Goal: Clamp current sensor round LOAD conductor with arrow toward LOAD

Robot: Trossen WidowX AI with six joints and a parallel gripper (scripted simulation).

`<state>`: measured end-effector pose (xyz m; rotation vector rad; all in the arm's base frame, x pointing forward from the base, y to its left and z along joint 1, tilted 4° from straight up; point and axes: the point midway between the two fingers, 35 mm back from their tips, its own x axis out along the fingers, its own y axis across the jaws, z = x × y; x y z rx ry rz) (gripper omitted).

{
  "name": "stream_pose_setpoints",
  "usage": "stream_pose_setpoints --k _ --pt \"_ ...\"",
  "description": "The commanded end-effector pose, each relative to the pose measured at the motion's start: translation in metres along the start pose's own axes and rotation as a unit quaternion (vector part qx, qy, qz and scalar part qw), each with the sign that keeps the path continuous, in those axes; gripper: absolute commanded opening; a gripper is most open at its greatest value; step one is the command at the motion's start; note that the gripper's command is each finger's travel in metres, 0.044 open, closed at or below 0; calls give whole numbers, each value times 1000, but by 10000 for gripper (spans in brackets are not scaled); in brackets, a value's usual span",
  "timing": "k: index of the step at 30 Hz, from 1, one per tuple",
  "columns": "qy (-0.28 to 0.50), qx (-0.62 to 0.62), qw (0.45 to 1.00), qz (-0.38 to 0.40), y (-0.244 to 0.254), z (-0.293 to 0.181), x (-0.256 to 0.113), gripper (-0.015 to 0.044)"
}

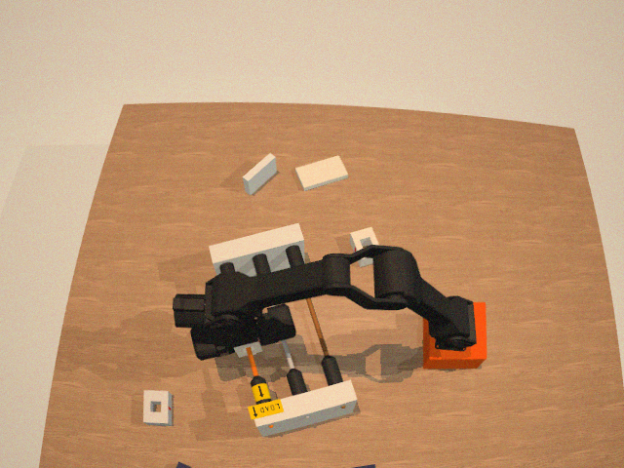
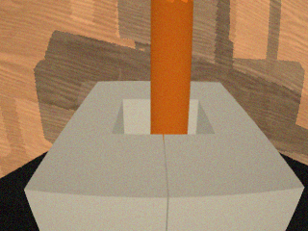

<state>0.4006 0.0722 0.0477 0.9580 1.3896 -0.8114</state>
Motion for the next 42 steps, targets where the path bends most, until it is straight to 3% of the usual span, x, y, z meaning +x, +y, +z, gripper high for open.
stream_pose_setpoints --k 1,14,37,41,42 --pt "0 0 1000 0 0 0 0 256" --pt "0 0 1000 0 0 0 0 256" --pt "0 0 1000 0 0 0 0 103" --pt "0 0 1000 0 0 0 -2 0" --pt "1 0 1000 0 0 0 -3 0"
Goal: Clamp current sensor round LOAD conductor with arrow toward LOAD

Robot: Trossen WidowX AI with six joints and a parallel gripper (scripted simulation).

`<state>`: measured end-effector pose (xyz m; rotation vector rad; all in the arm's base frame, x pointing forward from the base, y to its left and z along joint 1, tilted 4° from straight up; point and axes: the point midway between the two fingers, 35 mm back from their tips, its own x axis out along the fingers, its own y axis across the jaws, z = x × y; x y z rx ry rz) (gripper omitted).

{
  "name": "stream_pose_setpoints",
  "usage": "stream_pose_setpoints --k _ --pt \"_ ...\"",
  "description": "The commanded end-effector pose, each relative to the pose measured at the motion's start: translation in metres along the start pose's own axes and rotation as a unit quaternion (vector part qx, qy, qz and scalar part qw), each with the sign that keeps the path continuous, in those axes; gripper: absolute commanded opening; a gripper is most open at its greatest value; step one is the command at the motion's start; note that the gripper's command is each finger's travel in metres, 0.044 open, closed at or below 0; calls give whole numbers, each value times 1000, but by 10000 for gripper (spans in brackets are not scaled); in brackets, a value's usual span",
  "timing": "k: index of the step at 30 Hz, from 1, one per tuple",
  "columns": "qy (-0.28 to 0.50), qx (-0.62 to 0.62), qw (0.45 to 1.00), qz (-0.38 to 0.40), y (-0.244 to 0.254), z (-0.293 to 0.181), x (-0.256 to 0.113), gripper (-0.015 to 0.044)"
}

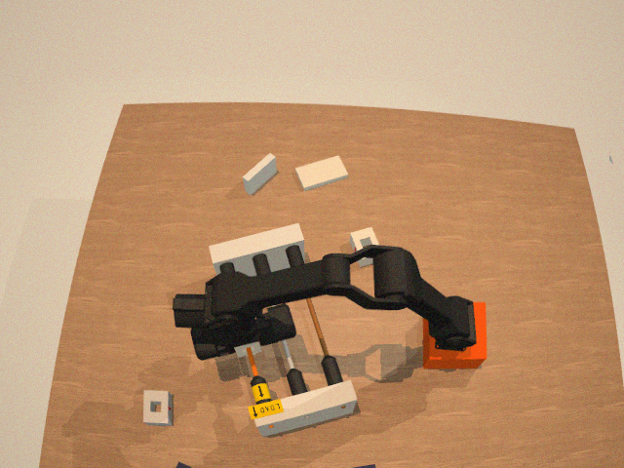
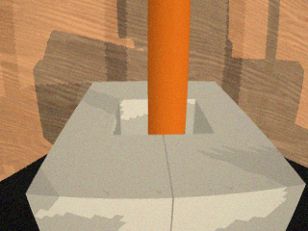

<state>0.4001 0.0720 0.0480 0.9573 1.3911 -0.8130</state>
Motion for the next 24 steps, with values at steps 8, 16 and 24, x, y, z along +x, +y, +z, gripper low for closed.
stream_pose_setpoints --k 8,16,24 --pt "0 0 1000 -1 -1 0 0 0" --pt "0 0 1000 -2 -1 0 -1 0" --pt "0 0 1000 -2 -1 0 0 0"
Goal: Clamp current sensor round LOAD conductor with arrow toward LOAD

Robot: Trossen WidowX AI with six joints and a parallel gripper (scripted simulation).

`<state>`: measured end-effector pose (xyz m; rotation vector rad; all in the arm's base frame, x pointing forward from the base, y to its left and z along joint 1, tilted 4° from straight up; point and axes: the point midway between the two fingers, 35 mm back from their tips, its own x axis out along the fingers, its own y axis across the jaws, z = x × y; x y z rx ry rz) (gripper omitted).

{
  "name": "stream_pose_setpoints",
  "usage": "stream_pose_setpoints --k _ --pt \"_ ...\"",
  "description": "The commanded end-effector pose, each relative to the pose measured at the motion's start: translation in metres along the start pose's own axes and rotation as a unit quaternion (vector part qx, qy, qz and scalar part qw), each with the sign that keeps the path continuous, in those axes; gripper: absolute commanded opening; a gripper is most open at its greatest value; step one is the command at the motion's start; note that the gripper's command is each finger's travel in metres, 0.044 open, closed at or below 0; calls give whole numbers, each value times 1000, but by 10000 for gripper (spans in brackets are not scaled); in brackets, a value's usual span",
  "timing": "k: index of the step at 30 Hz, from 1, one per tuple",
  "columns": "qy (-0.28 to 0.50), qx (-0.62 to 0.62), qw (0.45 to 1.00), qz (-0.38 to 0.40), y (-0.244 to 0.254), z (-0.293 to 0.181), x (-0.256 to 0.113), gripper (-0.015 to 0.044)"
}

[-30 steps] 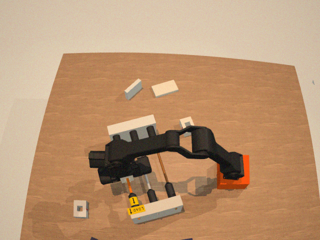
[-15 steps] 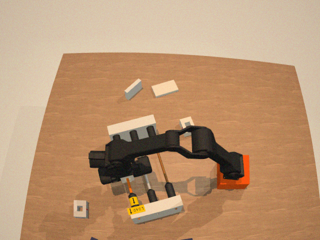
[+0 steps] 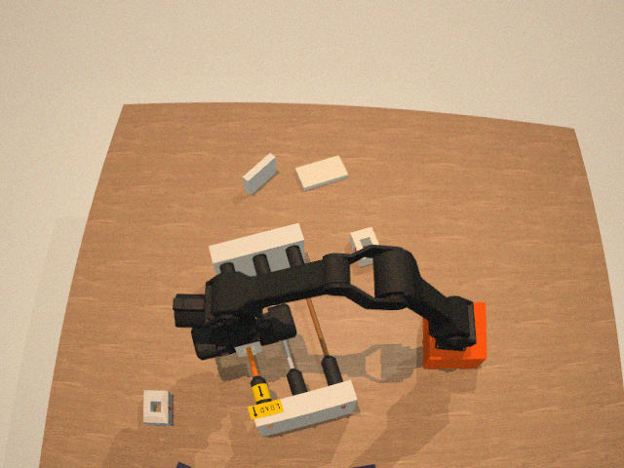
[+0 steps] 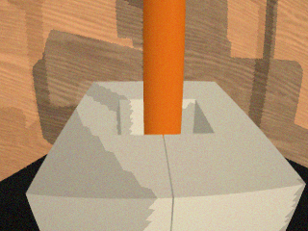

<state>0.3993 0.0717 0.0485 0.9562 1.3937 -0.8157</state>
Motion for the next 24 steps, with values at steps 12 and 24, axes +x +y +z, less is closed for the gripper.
stream_pose_setpoints --k 12,24 --pt "-1 0 1000 2 1 0 1 210" --pt "-1 0 1000 2 1 0 1 256"
